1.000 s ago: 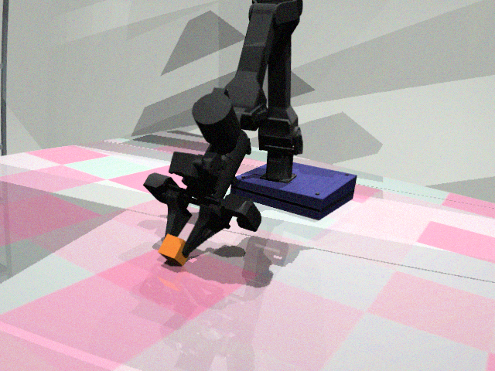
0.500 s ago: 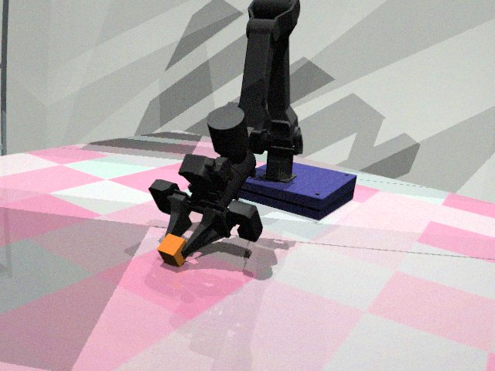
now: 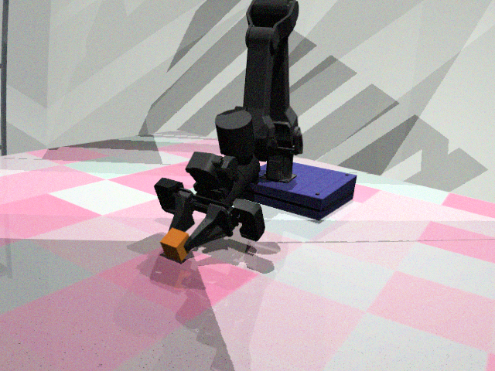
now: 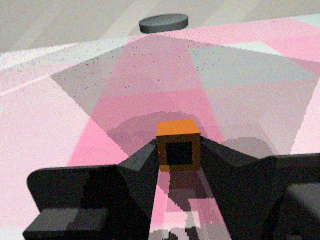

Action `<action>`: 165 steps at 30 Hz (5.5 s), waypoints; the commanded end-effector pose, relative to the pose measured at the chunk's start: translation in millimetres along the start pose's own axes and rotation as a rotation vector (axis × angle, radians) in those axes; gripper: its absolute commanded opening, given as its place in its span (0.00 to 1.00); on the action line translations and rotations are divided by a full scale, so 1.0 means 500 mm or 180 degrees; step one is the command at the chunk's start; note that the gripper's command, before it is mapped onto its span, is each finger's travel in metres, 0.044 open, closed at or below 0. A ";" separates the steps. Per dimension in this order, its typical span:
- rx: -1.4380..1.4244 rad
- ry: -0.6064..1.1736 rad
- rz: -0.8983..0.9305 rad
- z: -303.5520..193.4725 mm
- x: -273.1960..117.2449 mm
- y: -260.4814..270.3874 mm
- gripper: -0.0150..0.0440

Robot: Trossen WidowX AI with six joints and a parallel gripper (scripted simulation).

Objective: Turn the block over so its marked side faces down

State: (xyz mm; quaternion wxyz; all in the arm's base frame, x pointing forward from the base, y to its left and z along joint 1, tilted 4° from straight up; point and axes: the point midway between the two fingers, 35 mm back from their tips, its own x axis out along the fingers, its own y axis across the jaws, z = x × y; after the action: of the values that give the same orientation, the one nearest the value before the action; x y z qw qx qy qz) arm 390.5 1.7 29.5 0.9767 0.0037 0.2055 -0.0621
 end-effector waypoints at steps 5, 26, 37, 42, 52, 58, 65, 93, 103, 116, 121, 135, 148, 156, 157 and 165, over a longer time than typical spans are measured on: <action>-0.0018 -0.0021 -0.0018 0.001 -0.001 -0.002 0.25; -0.0018 -0.0021 -0.0018 0.001 -0.001 -0.002 1.00; -0.0018 -0.0021 -0.0018 0.001 -0.001 -0.002 1.00; -0.0018 -0.0021 -0.0018 0.001 -0.001 -0.002 1.00; -0.0018 -0.0021 -0.0018 0.001 -0.001 -0.002 1.00; -0.0018 -0.0021 -0.0018 0.001 -0.001 -0.002 1.00; -0.0023 0.0602 -0.0001 0.030 0.012 0.008 1.00; -0.0026 0.2137 -0.0023 0.132 -0.080 0.003 1.00; -0.0017 0.3109 -0.0024 0.172 -0.055 0.003 1.00; -0.0005 0.3348 -0.0025 0.119 -0.020 -0.003 1.00; -0.0004 0.3349 -0.0025 0.101 -0.010 -0.002 1.00; -0.0005 0.3349 -0.0025 0.063 0.012 -0.002 1.00; -0.0005 0.3349 -0.0025 0.035 0.027 -0.002 0.91; -0.0005 0.3349 -0.0025 0.035 0.027 -0.002 0.56; -0.0005 0.3349 -0.0025 0.035 0.027 -0.002 0.51; -0.0005 0.3349 -0.0025 0.035 0.027 -0.002 0.42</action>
State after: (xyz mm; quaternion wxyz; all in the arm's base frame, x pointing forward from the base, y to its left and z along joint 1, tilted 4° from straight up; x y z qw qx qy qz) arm 409.3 -1.9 40.5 0.7409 0.0336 0.6682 -0.0585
